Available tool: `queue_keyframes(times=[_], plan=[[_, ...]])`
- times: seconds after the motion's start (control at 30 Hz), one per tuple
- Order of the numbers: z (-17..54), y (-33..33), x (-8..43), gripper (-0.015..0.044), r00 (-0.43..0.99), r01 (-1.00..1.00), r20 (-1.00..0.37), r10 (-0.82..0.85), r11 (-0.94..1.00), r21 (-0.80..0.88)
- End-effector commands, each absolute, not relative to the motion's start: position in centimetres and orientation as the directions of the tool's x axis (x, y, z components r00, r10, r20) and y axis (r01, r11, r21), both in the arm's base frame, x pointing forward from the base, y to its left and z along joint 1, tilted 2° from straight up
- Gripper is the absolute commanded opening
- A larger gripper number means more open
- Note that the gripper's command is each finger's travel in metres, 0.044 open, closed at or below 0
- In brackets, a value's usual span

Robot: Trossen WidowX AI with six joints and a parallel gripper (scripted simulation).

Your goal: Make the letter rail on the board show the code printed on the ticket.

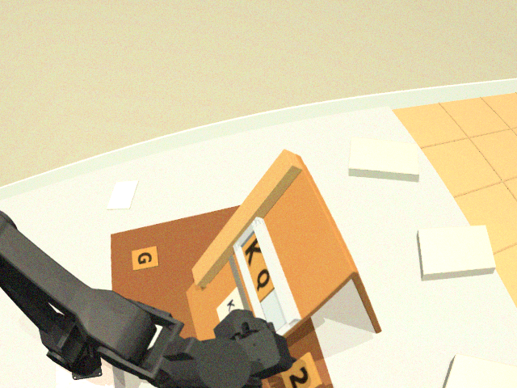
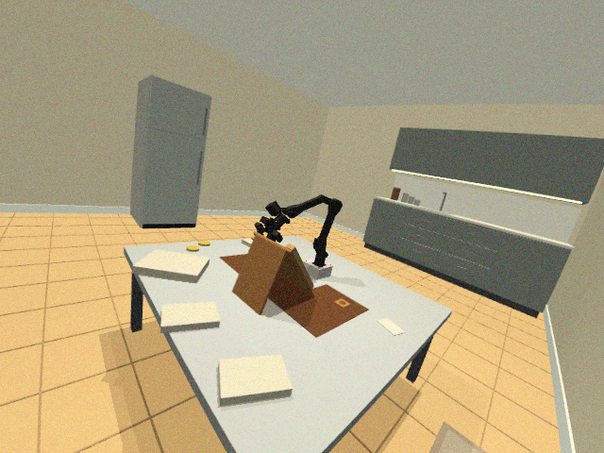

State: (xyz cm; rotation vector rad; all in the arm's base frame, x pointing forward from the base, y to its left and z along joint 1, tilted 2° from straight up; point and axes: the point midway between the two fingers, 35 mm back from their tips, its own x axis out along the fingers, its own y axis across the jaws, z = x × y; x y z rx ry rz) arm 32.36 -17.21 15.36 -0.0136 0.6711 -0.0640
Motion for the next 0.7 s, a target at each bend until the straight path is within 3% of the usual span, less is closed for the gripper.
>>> queue_keyframes(times=[0.0, 0.67], plan=[[15.2, -16.8, 32.2, 0.0000, 0.780, 0.057, -0.622, -0.064, 0.998, -0.031], [15.2, -15.8, 32.2, 0.0000, 0.781, 0.057, -0.622, -0.064, 0.998, -0.030]])
